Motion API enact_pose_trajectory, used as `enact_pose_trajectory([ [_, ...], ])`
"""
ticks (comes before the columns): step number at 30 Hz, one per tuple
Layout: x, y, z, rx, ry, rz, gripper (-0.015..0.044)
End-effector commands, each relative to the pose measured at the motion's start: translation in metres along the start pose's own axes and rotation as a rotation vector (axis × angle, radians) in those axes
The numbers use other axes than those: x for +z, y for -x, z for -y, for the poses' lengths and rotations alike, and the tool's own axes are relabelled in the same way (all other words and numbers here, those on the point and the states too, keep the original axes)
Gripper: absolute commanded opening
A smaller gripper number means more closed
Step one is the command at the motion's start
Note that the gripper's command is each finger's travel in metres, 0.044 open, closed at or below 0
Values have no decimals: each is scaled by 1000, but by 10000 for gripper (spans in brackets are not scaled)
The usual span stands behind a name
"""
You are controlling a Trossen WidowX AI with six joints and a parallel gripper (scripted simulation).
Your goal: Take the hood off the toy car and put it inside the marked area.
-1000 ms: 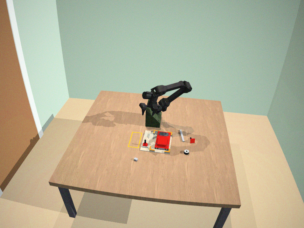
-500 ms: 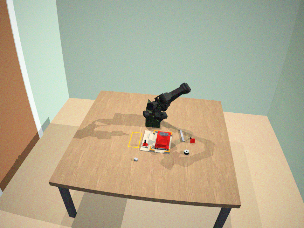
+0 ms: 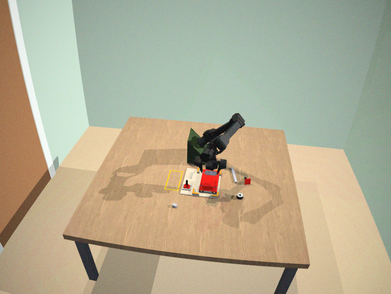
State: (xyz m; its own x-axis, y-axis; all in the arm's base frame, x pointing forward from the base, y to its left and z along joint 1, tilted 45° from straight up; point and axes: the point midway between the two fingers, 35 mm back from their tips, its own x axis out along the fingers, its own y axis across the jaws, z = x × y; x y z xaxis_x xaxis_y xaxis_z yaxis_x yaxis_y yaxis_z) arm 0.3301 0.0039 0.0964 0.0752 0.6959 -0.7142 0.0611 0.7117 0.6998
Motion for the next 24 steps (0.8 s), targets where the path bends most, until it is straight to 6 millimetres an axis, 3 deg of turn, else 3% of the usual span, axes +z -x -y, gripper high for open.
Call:
enact_pose_trajectory([
  [1, 3, 1, 0, 8, -16, 5, 440],
  [24, 5, -19, 0, 8, -16, 6, 440],
])
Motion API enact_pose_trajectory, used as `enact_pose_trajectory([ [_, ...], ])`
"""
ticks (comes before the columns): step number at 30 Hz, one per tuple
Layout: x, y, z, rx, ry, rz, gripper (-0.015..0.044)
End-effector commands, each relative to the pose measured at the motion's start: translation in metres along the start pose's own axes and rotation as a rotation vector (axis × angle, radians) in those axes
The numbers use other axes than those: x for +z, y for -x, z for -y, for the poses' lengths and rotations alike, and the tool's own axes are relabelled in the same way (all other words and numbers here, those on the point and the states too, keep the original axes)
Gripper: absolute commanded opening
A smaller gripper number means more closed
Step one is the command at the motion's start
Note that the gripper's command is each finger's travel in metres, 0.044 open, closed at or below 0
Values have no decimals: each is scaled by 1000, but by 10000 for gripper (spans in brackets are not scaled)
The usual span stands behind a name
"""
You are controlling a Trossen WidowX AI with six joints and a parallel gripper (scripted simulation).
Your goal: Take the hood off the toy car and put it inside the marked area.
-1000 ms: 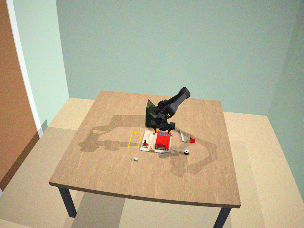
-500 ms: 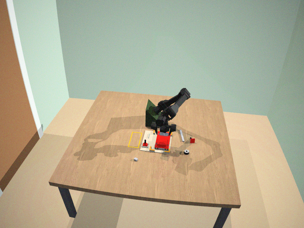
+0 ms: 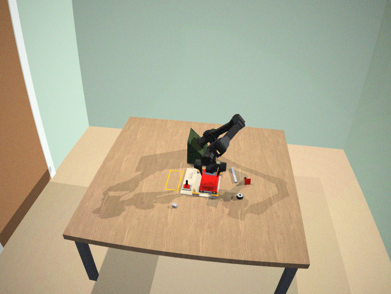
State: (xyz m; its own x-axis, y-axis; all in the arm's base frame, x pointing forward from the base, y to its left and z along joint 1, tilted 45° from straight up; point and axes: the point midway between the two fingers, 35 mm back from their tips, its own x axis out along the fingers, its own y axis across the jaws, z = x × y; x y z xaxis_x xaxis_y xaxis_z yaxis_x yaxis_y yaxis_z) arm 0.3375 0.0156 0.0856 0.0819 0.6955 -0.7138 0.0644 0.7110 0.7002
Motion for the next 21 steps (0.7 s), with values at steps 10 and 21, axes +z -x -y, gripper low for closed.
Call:
enact_pose_trajectory([
  [10, -1, -12, 1, 7, -12, -1, 440],
  [21, 0, -23, 0, 8, -12, 0, 440],
])
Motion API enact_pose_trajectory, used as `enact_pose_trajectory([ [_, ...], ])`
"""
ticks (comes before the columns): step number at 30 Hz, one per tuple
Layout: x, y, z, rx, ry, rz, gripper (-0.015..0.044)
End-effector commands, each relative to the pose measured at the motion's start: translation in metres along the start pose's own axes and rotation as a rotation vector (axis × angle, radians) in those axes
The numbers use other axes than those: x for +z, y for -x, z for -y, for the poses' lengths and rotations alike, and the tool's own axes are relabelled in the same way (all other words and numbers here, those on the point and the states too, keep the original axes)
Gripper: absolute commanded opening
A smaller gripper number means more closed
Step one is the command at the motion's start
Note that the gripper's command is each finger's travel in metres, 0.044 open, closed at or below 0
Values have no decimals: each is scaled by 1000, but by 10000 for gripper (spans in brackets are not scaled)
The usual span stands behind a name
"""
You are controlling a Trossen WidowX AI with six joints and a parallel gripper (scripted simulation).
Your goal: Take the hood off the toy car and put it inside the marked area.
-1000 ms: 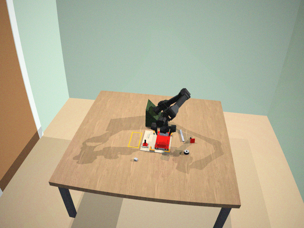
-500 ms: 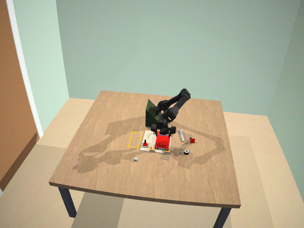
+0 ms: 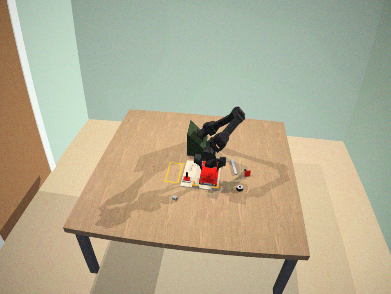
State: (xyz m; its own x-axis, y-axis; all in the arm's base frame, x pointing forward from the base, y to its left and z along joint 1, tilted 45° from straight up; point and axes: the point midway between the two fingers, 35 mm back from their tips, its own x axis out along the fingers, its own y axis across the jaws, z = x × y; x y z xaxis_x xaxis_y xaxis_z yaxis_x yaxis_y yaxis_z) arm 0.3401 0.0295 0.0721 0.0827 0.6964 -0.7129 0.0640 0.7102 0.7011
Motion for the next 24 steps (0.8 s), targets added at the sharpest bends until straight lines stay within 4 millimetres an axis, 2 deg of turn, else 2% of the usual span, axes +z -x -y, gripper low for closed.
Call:
enact_pose_trajectory([
  [1, -1, -4, 1, 7, -12, -1, 440],
  [24, -1, -19, 0, 9, -12, -1, 440],
])
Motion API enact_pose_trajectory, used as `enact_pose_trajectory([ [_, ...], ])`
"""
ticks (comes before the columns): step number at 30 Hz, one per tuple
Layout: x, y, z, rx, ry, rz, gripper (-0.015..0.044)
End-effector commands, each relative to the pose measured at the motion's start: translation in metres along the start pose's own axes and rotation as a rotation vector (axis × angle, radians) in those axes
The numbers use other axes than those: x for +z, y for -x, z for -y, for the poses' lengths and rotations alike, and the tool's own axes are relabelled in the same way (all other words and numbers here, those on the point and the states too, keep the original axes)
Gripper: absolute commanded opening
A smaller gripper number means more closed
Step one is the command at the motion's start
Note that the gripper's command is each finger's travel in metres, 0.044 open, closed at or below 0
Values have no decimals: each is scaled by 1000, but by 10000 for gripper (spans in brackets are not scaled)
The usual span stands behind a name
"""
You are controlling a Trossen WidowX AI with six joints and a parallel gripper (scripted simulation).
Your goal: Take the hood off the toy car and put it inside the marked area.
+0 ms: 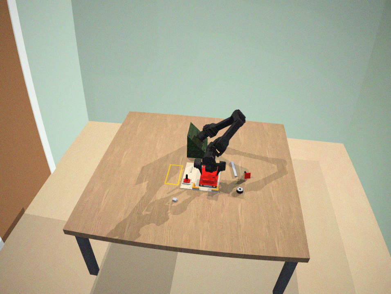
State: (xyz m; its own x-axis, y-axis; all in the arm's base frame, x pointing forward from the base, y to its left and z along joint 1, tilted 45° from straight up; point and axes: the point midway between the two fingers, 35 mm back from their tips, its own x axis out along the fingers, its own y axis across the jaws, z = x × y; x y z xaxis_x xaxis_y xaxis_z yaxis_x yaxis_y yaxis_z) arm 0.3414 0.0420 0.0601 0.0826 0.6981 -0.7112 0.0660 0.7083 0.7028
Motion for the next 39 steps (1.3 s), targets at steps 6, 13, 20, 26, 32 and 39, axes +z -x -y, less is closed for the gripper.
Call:
enact_pose_trajectory([
  [6, -1, -5, 0, 7, -10, -1, 440],
  [13, -1, -8, 0, 7, -10, -1, 440],
  [20, -1, -12, 0, 7, -10, -1, 440],
  [26, -1, -15, 0, 7, -10, -1, 440],
  [32, -1, -18, 0, 8, -10, -1, 440],
  [39, 0, -16, 0, 1, 0, 1, 315],
])
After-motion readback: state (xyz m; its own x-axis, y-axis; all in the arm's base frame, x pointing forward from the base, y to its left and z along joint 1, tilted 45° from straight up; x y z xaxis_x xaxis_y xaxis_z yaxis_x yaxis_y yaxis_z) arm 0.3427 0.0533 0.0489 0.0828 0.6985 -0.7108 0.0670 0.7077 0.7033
